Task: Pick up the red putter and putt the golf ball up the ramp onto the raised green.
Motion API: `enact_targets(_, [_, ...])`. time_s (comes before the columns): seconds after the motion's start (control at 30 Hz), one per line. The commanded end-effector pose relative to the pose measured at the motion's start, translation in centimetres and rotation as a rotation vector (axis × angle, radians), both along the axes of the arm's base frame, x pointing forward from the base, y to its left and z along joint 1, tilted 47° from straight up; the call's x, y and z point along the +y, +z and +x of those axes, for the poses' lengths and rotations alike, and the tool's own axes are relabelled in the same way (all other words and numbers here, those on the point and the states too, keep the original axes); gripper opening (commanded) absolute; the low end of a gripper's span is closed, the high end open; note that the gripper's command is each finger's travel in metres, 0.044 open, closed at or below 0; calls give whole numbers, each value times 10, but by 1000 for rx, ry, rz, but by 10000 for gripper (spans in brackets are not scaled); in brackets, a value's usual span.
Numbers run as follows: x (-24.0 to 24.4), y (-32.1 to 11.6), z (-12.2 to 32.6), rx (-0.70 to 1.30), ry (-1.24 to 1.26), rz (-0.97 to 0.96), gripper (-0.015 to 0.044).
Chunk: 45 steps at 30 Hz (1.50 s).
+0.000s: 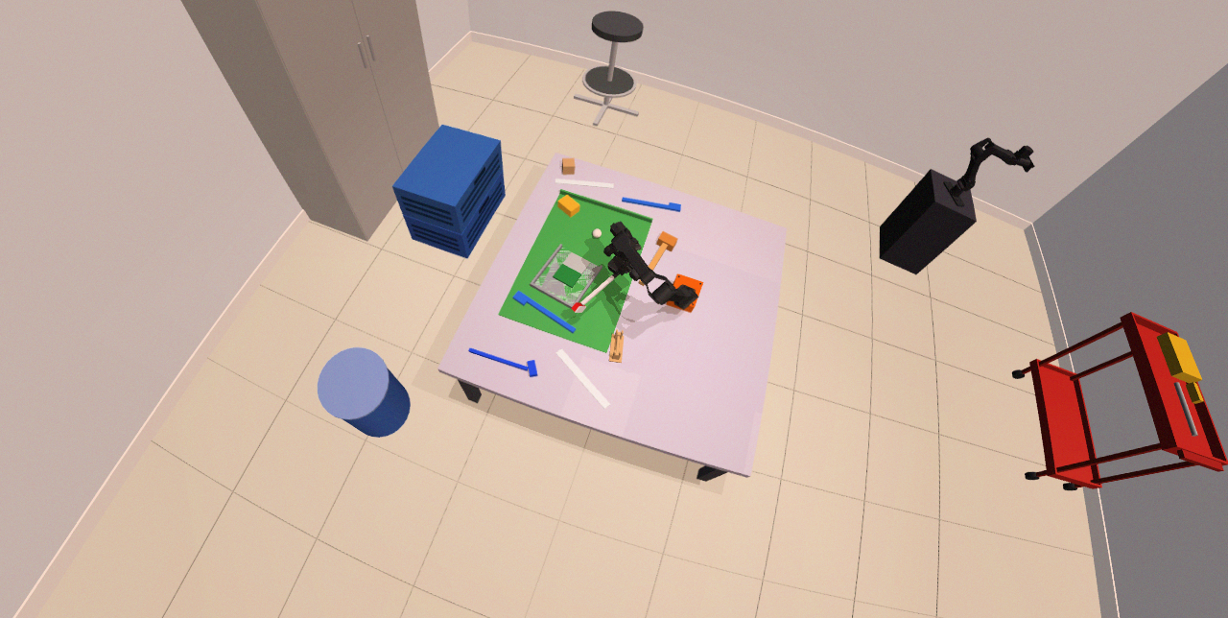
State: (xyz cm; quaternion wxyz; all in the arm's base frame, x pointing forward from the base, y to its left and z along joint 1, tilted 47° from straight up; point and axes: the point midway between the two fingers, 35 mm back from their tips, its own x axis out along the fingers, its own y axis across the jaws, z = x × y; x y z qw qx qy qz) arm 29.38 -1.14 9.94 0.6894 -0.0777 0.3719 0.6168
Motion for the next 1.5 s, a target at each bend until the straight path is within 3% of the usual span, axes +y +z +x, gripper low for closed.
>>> enact_targets(0.0, [-24, -18, 7, 103, -90, -24, 0])
enact_targets(0.63, [-117, -104, 4, 551, -456, -117, 0])
enact_targets(1.2, [-187, -188, -27, 936, -784, -163, 0])
enact_targets(1.47, [-191, -197, -32, 969, -812, -166, 0])
